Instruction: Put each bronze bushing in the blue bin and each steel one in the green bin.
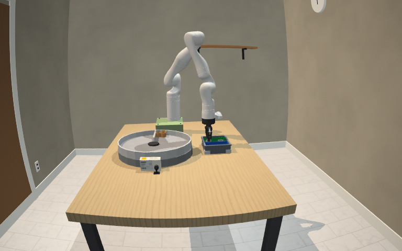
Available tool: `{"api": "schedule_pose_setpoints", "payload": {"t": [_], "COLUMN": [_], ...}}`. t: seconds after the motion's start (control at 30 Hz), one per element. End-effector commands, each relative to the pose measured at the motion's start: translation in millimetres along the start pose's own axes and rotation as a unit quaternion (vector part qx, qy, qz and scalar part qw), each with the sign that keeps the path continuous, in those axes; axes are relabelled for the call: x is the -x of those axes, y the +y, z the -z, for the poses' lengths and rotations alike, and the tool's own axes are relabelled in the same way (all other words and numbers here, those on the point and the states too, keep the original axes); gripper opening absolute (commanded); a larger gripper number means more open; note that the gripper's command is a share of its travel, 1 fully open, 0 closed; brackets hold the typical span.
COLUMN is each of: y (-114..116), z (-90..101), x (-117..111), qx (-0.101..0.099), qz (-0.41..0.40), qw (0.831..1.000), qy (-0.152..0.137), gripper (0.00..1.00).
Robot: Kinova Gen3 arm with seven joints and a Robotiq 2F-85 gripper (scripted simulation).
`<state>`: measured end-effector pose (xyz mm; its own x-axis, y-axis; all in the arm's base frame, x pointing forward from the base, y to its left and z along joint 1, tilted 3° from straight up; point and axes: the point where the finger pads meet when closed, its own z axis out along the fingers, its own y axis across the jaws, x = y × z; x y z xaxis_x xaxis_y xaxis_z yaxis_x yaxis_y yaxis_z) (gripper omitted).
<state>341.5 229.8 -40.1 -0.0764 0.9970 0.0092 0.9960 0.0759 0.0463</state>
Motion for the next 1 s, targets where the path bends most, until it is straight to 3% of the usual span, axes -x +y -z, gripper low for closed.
{"api": "schedule_pose_setpoints", "payload": {"t": [0.0,0.2,0.23,0.97], "y": [0.5,0.5,0.6,0.6], "z": [0.6,0.5,0.5,0.5], "x": [-0.3,-0.3,-0.3,-0.3], "qx": [0.001,0.001,0.001,0.001], "qz": [0.000,0.000,0.000,0.000], "qw": [1.000,1.000,1.000,1.000], "qy": [0.000,0.000,0.000,0.000], "gripper": [0.00,0.00,0.16,0.16]}}
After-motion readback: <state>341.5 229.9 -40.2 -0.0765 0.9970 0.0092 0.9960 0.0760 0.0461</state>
